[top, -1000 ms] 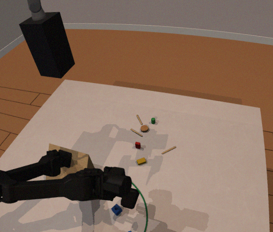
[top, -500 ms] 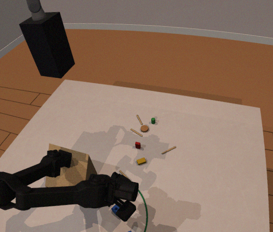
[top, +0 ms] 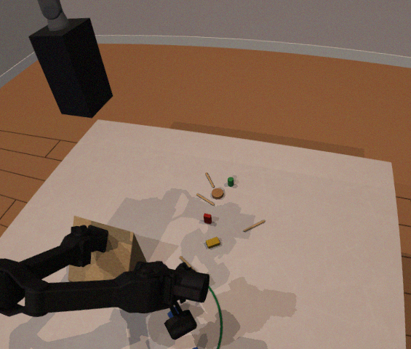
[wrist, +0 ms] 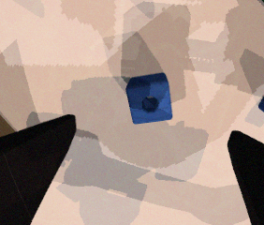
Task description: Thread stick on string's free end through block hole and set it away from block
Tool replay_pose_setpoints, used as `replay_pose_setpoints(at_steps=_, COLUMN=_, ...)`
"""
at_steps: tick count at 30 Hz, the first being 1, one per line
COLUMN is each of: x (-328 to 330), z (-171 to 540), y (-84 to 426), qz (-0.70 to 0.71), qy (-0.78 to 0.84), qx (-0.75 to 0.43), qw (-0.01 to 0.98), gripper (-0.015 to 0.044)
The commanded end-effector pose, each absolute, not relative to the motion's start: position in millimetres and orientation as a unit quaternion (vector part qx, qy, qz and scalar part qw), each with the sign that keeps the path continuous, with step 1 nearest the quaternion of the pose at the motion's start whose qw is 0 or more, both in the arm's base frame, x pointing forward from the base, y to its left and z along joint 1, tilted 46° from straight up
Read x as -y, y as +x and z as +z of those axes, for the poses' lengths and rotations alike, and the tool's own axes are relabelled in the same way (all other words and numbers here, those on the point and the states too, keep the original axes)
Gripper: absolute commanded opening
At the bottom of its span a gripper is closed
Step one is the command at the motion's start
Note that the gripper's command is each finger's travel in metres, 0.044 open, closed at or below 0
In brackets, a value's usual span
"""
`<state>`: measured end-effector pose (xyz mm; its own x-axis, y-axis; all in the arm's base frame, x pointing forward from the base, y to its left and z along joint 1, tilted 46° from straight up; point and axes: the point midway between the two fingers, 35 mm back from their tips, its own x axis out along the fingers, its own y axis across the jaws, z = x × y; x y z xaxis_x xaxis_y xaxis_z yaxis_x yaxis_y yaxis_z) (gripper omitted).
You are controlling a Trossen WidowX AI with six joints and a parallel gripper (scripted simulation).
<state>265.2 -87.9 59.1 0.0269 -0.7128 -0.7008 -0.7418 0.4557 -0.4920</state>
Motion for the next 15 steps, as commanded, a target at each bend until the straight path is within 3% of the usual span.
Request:
replay_pose_setpoints(at_steps=1, x=85.9, z=60.8, y=264.8, qz=-0.177, qy=-0.369, qx=-0.676, qw=0.614, gripper=0.0440)
replay_pose_setpoints(at_steps=7, x=83.4, z=62.5, y=264.5, qz=-0.356, qy=-0.186, qx=-0.601, qw=0.691, gripper=0.0440)
replay_pose_setpoints(at_steps=15, x=81.5, z=63.8, y=264.2, qz=-0.462, qy=-0.052, qx=-0.524, qw=0.714, gripper=0.0440)
